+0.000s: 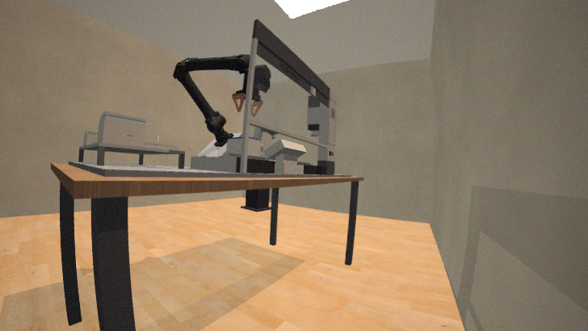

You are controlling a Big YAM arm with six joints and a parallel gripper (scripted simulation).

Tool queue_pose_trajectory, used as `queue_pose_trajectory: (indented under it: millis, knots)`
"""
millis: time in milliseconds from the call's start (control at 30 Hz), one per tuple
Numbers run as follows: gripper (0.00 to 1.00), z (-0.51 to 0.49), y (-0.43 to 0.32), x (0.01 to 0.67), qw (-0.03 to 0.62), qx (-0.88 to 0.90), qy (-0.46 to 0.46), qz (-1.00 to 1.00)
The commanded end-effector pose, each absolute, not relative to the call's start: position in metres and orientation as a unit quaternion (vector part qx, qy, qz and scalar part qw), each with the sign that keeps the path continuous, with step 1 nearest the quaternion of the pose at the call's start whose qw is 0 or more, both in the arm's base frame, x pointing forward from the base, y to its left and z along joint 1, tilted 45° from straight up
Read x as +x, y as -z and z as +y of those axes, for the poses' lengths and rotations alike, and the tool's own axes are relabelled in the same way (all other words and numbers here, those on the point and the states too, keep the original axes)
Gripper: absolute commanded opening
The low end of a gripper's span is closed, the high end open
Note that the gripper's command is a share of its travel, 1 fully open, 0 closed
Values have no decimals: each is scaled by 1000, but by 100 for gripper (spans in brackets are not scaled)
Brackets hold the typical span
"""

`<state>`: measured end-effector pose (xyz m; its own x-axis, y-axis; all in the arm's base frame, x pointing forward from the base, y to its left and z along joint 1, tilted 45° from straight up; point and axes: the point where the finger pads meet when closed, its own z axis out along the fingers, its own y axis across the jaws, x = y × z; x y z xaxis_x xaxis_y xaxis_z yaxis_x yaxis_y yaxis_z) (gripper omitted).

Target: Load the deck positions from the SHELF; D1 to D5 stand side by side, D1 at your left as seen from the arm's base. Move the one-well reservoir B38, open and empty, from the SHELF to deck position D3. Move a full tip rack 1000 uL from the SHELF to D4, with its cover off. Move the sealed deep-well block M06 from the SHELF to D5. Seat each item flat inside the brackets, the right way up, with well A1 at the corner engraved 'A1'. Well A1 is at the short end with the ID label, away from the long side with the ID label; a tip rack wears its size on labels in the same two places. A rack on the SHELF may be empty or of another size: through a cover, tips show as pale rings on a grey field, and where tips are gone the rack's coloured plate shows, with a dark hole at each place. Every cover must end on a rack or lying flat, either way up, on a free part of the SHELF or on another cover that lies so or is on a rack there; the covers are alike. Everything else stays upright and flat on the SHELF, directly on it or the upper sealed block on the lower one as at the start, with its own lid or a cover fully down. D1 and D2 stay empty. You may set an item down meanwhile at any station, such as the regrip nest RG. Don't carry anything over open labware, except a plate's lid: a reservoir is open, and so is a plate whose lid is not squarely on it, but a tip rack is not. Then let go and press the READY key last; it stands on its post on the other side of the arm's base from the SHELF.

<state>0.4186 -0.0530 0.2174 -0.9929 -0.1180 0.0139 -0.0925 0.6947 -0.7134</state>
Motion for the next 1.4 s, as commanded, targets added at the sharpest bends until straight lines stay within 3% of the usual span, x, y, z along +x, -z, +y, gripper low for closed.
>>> queue_pose_trajectory:
  millis: [0,533,667,1367]
  knots:
    - [100,-57,-228,404,48,-19,383,922]
    - [100,-78,-215,337,99,113,374,915]
    - [100,-70,-230,350,134,149,364,910]
    - [100,-71,-219,347,186,310,340,868]
